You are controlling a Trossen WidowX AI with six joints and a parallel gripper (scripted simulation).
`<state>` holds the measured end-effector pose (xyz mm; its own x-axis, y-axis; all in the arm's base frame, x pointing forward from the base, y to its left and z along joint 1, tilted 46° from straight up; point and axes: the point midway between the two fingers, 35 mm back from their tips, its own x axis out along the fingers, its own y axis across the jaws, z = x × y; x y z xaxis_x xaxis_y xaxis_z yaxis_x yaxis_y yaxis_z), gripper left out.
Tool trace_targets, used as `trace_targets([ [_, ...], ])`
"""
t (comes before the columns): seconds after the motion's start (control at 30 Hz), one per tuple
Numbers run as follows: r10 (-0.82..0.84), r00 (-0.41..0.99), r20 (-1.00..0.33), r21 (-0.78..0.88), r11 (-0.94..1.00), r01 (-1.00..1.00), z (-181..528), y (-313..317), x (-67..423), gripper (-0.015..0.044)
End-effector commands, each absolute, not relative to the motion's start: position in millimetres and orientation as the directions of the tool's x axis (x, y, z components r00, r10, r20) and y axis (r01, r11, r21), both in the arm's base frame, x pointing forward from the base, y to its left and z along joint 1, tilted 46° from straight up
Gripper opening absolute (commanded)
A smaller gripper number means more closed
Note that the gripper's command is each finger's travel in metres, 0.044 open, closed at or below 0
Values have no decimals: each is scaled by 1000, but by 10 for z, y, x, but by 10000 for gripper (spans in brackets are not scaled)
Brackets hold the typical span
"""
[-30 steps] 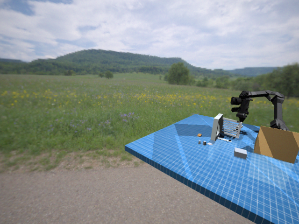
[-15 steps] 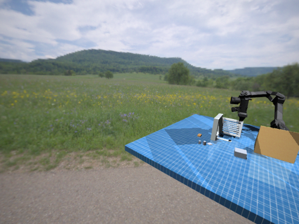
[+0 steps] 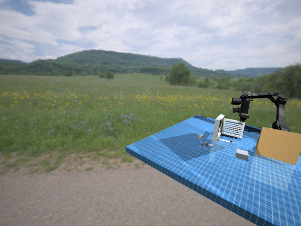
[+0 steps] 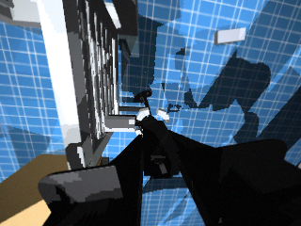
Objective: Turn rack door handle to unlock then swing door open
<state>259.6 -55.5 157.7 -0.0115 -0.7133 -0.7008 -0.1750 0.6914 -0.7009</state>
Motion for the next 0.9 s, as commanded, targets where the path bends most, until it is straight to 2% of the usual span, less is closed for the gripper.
trace_targets([
  [0.0, -717, -9, -697, -703, 686, -188, 1586, -561, 2600, 20],
  [0.03, -717, -9, -697, -703, 686, -188, 1586, -561, 2600, 20],
  [0.37, -717, -9, -697, -703, 686, -188, 1586, -561, 2600, 283],
  [0.87, -706, 38, -707, -694, 682, -228, 1746, -393, 2609, 292],
])
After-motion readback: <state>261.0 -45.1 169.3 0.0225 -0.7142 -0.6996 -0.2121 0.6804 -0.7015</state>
